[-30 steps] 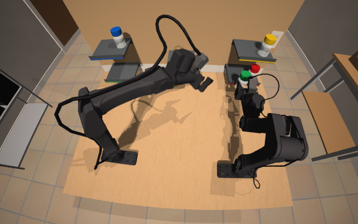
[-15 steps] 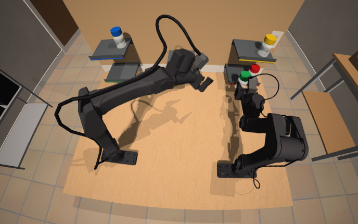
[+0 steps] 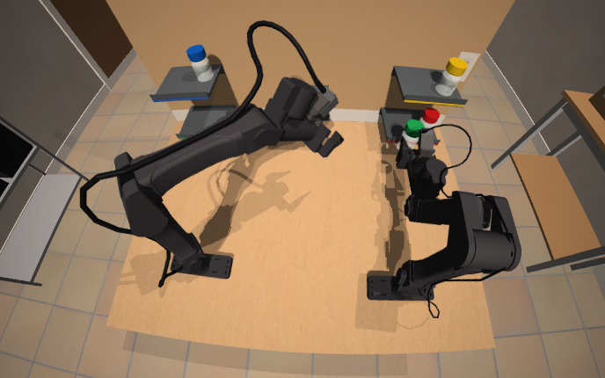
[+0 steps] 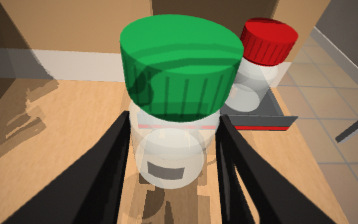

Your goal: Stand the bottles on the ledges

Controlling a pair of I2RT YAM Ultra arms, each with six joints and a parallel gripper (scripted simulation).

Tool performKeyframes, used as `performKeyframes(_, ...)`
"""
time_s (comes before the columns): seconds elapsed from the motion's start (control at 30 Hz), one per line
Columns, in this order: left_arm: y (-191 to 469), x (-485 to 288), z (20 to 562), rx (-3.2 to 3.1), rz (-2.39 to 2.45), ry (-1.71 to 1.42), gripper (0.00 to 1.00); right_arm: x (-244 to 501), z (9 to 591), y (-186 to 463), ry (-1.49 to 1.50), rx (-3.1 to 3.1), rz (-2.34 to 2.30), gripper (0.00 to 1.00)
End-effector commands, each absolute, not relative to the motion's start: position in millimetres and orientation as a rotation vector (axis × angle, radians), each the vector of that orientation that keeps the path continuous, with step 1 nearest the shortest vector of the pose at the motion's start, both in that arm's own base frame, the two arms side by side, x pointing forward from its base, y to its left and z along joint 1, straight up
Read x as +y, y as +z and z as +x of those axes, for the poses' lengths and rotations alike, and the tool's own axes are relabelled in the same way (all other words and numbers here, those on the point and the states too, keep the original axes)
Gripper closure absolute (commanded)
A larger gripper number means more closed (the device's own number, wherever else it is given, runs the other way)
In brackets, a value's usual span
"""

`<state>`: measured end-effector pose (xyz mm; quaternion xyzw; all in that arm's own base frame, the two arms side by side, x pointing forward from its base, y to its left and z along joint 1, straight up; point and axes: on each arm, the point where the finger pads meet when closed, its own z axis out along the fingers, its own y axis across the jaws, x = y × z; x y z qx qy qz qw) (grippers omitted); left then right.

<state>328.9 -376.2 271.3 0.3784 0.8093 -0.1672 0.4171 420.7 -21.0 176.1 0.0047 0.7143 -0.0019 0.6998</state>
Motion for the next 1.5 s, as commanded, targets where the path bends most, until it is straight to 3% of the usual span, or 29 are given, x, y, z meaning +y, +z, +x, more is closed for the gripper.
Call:
performKeyframes(0.0, 328, -341, 318, 2.003, 0.896, -0.42, 0.0, -22, 418, 201, -0.009, 1.519, 0.007, 0.5)
performKeyframes(0.53, 434, -163, 217, 1.973, 0.698, -0.358, 0.0, -22, 418, 201, -0.009, 1.519, 0.007, 0.5)
performKeyframes(0.87, 442, -154, 211, 1.946, 0.675, -0.358, 0.0, -34, 420, 185, -0.047, 1.603, -0.003, 0.5)
performKeyframes(1.17, 442, -154, 211, 1.946, 0.673, -0.357, 0.0, 40, 440, 177, -0.044, 1.713, -0.096, 0.5)
performKeyframes(1.47, 438, -155, 212, 1.957, 0.675, -0.353, 0.0, 124, 487, 241, -0.087, 1.645, 0.051, 0.5)
